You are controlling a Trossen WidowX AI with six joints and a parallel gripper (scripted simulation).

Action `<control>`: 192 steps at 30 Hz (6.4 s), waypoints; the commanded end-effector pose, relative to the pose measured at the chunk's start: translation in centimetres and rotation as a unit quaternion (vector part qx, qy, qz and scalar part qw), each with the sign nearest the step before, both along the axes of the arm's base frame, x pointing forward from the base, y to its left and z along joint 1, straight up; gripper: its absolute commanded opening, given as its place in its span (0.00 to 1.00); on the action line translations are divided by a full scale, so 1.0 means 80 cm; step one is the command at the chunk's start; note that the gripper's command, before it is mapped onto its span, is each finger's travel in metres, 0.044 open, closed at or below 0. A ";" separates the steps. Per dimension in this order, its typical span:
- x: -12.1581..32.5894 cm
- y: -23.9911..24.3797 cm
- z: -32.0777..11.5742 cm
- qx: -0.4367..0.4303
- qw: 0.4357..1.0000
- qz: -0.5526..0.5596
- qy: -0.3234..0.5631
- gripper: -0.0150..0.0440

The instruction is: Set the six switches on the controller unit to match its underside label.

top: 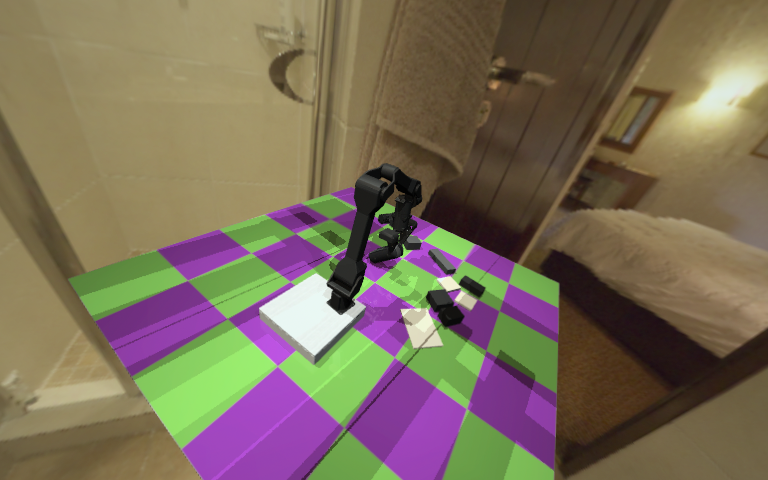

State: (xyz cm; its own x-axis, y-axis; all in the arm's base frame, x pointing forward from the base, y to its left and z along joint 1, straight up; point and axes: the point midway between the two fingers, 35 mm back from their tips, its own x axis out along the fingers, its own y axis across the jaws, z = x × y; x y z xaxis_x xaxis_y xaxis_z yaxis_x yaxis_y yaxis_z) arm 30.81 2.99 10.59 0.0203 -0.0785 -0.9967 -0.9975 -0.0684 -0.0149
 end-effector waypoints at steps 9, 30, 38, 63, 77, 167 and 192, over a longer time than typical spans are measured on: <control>0.002 0.014 0.009 -0.009 1.000 0.001 -0.007 0.82; 0.000 0.034 0.016 -0.029 1.000 0.000 -0.009 0.82; 0.000 0.041 0.018 -0.036 0.999 0.000 -0.009 0.82; -0.006 0.065 0.024 -0.058 0.998 0.000 -0.010 0.82; -0.007 0.080 0.027 -0.073 0.997 -0.001 -0.011 0.82; -0.013 0.168 0.027 0.008 1.000 0.001 -0.006 0.83; -0.015 0.190 0.022 0.038 0.999 0.002 -0.004 0.83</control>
State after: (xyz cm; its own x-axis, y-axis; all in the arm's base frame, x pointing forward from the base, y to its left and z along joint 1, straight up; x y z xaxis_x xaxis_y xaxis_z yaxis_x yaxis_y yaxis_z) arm 29.62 17.92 12.83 0.0393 -0.0081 -0.9992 -0.9966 -0.0731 -0.0386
